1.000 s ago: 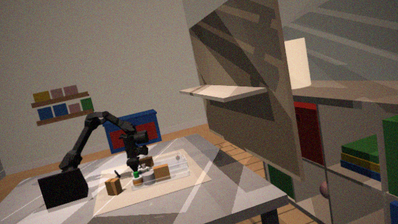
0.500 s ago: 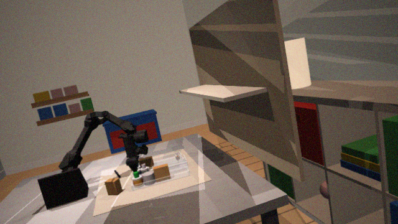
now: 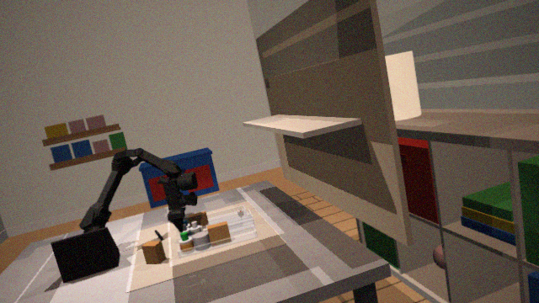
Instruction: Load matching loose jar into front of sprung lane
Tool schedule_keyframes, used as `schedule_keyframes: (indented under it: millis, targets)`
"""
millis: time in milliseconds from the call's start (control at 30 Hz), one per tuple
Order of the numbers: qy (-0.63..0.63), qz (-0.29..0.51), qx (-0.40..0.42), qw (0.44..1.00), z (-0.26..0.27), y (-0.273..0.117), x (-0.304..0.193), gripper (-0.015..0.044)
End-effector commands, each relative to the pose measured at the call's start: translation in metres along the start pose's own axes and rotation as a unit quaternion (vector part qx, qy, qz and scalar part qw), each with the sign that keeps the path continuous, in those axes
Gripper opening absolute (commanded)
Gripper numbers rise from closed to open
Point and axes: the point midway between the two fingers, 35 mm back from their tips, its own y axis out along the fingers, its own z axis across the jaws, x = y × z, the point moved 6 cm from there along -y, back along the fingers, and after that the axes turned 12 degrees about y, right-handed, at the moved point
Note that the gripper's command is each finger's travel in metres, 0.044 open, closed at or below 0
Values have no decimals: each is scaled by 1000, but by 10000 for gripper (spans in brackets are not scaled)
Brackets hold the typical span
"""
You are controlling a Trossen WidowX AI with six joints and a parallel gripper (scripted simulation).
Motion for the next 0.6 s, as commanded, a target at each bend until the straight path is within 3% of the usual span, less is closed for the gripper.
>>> schedule_keyframes:
  millis: [0,567]
  targets:
    - [-2,-1,-2,1000,-3,-2,-14,306]
    - [-1,1,-2,1000,-16,0,-71,306]
